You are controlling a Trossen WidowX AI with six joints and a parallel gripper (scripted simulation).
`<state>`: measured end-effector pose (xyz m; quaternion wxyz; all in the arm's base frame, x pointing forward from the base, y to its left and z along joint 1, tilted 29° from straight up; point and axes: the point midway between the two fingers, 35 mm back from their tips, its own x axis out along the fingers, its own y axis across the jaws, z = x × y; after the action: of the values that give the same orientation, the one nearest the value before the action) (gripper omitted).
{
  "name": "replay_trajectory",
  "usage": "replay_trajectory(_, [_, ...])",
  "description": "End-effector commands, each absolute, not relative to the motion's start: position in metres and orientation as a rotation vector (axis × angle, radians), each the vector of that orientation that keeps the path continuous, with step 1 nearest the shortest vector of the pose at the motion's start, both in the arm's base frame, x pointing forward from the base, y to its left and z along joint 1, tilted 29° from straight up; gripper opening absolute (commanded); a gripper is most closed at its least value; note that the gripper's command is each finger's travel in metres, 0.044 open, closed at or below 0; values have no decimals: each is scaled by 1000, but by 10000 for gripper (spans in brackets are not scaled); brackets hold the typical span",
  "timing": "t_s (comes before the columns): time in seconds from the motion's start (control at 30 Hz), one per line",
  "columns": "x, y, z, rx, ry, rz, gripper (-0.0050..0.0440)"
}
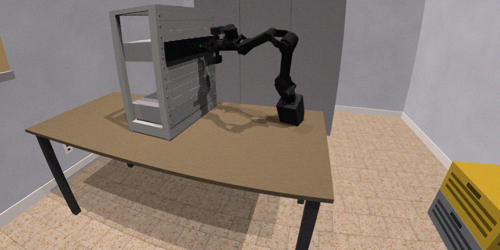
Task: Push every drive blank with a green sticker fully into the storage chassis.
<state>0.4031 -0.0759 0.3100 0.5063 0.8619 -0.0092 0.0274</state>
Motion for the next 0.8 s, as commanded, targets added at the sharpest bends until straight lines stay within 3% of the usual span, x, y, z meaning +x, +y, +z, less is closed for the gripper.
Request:
replay_trajectory(0.0, [404,-76,333,2059,-57,118,0])
replay_trajectory(0.77, [406,-75,337,2059,-57,118,0])
